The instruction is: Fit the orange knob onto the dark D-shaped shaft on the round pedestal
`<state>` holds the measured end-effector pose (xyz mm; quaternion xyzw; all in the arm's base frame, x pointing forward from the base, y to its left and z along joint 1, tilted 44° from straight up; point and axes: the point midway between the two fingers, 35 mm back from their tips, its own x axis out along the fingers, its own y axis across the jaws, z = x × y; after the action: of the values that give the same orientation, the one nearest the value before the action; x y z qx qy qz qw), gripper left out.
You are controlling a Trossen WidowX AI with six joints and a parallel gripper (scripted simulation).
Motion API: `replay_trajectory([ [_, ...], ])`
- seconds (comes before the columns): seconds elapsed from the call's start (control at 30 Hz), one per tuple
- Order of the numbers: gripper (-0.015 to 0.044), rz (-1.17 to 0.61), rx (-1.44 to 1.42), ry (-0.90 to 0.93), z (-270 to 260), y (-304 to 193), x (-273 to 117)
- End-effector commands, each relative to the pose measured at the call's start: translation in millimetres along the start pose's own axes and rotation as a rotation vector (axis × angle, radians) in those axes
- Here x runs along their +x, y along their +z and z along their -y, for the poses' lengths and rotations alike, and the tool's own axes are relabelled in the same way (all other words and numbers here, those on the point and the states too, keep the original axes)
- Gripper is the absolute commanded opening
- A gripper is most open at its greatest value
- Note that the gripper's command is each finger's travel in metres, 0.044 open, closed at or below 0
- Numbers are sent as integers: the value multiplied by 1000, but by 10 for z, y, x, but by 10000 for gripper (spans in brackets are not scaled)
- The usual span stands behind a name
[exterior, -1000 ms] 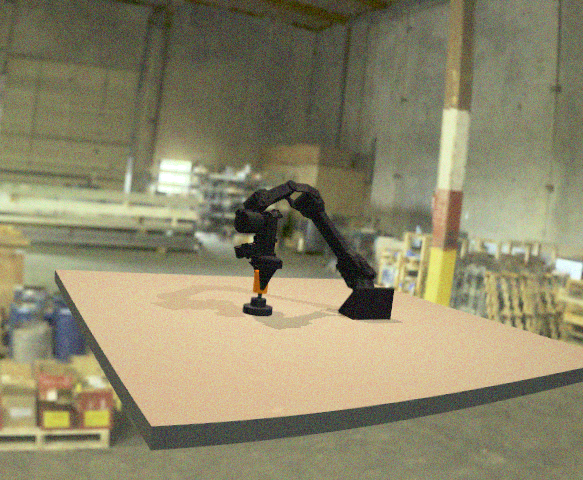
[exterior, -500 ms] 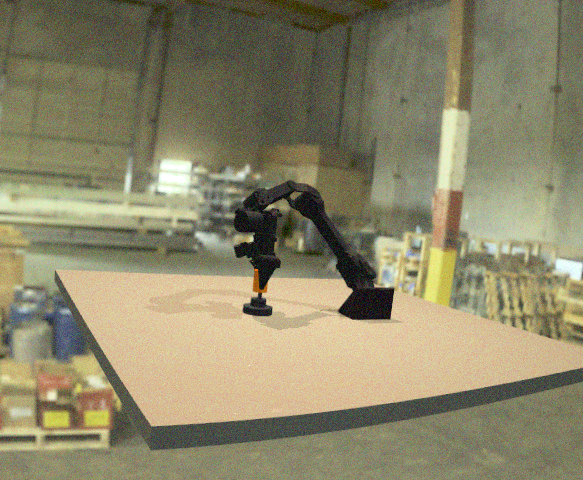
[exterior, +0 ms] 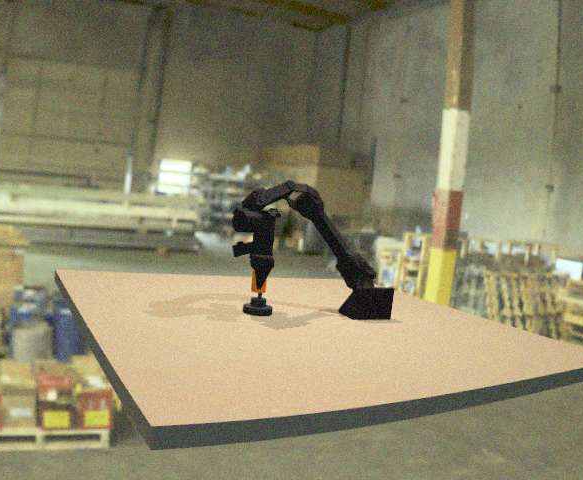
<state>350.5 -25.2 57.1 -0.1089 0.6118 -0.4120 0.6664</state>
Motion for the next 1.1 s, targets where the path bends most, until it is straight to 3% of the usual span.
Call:
replay_trajectory([
  [0.0,0,2,7,0,2,-4,3],
  [1.07,0,2,-11,0,3,-25,33],
])
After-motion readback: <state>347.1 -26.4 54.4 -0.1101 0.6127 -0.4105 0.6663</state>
